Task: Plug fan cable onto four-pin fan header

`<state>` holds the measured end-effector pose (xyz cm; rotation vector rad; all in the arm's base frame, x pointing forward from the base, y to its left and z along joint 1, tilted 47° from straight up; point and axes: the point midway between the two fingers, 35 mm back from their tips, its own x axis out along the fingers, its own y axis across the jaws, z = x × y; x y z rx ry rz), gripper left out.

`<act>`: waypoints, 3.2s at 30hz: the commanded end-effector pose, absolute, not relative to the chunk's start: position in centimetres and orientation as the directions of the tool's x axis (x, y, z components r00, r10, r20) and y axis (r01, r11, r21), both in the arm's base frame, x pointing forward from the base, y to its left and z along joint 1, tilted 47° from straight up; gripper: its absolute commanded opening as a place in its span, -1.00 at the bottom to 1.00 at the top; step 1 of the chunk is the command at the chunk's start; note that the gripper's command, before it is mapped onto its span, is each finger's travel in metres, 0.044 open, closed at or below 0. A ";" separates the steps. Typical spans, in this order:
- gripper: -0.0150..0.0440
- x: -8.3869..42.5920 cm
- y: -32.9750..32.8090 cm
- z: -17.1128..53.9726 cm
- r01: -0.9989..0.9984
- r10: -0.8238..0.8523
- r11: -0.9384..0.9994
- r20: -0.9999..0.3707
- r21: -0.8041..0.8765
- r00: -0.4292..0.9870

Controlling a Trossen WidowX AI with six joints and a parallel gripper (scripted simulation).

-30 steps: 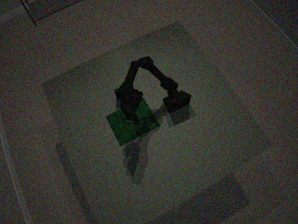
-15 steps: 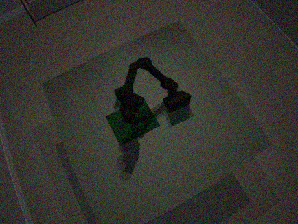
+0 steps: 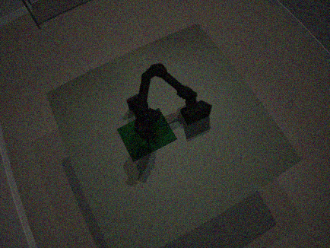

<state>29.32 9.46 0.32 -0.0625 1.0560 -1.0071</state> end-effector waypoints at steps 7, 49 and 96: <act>1.00 29.5 8.2 -0.8 0.656 -0.715 0.574 -0.690 -0.490 0.111; -0.49 29.8 6.4 -2.5 0.659 -0.715 0.572 -0.691 -0.488 0.109; -0.49 30.2 6.7 3.9 0.913 -0.716 -0.201 -0.689 0.356 0.111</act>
